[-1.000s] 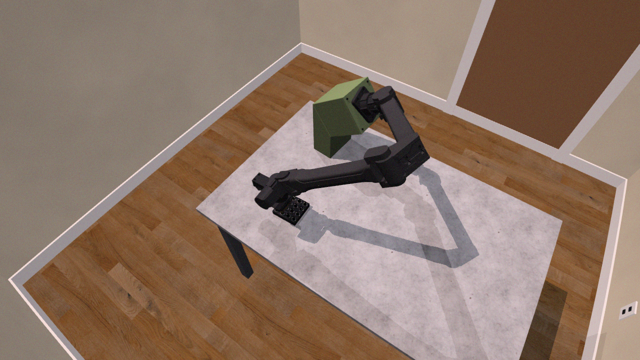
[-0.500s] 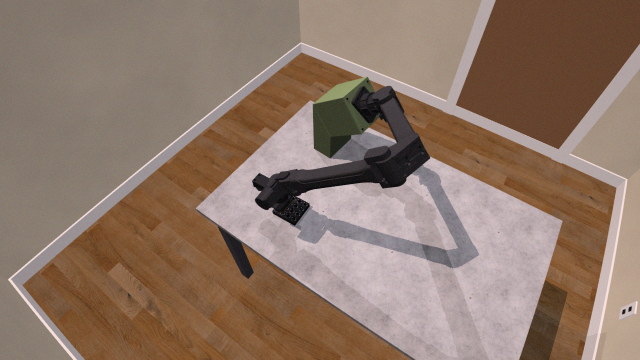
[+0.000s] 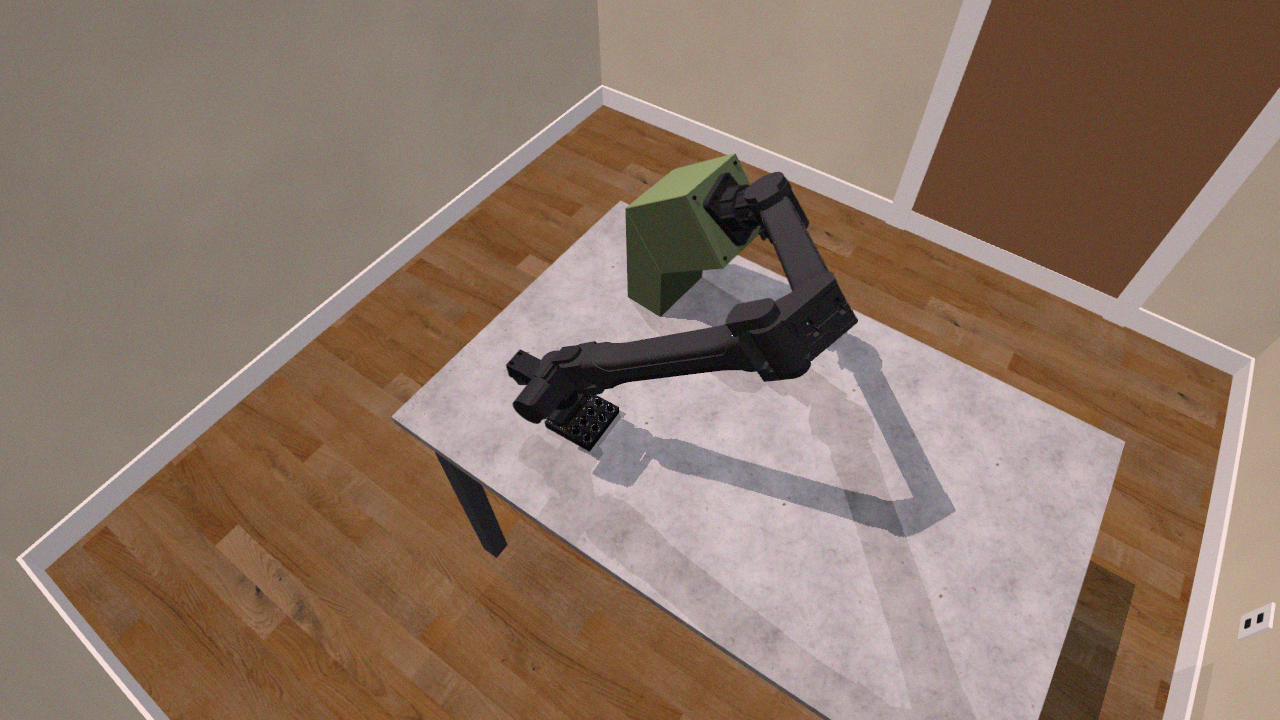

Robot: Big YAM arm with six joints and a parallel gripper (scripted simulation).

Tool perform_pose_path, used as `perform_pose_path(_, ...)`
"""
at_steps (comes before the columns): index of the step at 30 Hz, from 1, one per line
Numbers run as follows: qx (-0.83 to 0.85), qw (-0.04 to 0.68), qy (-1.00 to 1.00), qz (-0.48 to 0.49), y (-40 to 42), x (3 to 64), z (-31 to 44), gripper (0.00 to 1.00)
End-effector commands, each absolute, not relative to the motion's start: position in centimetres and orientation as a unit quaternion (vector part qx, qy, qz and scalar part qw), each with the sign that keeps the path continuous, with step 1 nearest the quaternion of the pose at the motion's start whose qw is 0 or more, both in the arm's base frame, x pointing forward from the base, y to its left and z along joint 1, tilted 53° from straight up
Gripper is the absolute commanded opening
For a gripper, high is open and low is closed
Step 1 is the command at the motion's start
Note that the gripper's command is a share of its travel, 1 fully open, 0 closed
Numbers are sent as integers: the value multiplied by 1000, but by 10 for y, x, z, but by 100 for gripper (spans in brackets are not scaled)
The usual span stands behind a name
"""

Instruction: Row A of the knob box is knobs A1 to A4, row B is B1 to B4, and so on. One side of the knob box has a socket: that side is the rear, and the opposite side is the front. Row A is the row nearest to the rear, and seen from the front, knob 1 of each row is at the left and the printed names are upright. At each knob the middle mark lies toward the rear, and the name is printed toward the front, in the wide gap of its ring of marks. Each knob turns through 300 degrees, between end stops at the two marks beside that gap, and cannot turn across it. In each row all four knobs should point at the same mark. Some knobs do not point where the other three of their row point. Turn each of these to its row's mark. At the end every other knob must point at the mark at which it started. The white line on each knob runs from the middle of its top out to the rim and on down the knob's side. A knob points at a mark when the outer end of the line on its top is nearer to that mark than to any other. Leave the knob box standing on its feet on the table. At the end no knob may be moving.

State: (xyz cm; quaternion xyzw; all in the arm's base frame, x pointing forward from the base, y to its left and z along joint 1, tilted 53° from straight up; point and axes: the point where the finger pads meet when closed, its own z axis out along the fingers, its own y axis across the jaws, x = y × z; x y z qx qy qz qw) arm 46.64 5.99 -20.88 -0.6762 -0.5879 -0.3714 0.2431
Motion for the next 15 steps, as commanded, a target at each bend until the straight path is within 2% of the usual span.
perform_pose_path(1, -682, 242, -582, -370, 59, 468, -214, 20)
perform_pose_path(15, -678, 239, -587, -373, 63, 472, -209, 20)
